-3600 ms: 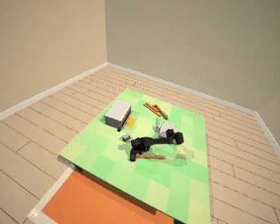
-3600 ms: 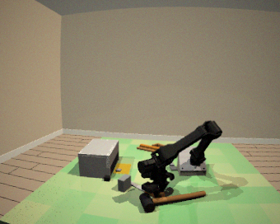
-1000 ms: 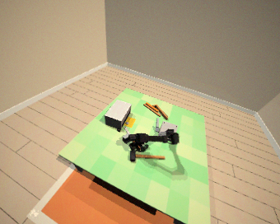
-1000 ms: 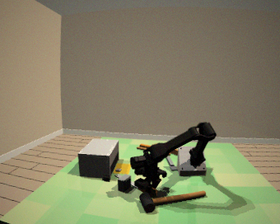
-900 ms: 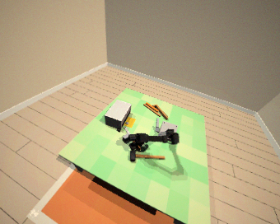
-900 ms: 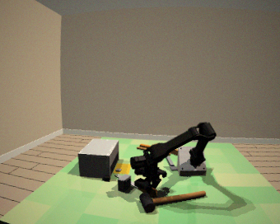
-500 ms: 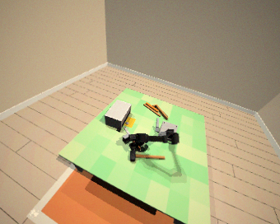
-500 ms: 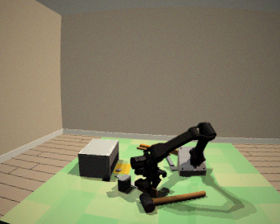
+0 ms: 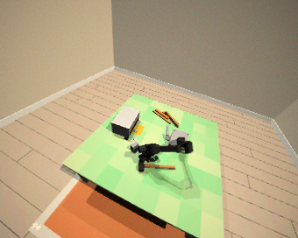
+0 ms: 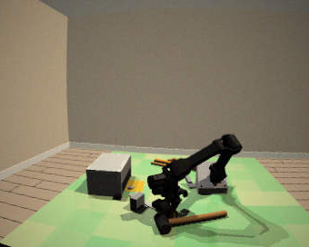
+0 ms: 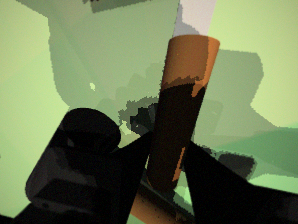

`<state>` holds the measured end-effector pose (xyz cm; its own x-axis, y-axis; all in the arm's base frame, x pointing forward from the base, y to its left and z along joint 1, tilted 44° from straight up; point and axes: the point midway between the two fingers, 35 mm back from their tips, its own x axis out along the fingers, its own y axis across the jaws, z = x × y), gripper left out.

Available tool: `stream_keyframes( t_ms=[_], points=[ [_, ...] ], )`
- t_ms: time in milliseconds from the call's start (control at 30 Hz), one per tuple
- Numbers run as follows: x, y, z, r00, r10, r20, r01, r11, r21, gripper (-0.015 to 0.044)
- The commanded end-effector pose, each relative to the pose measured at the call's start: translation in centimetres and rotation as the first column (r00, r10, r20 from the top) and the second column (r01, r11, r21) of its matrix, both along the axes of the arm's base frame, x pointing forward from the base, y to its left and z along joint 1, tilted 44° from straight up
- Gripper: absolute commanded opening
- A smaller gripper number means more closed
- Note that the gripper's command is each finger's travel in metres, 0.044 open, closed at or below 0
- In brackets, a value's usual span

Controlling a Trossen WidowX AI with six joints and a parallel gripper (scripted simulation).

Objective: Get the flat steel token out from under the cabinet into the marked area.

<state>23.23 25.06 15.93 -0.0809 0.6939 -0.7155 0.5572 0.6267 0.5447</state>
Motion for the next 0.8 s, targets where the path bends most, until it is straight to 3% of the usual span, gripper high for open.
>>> stream_keyframes(
  t_ms=[0, 500, 767],
  points=[
    [-0.5, 0.1, 0.4, 1.000, -0.007, -0.003, 0.007, 1.000, 0.000, 0.0000],
    [-2.7, 1.0, 1.6, 1.000, -0.010, -0.006, 0.010, 1.000, 0.002, 0.0000],
    [-2.4, 1.0, 1.4, 1.000, -0.001, -0.006, 0.001, 1.000, 0.000, 0.0210]
  ],
)
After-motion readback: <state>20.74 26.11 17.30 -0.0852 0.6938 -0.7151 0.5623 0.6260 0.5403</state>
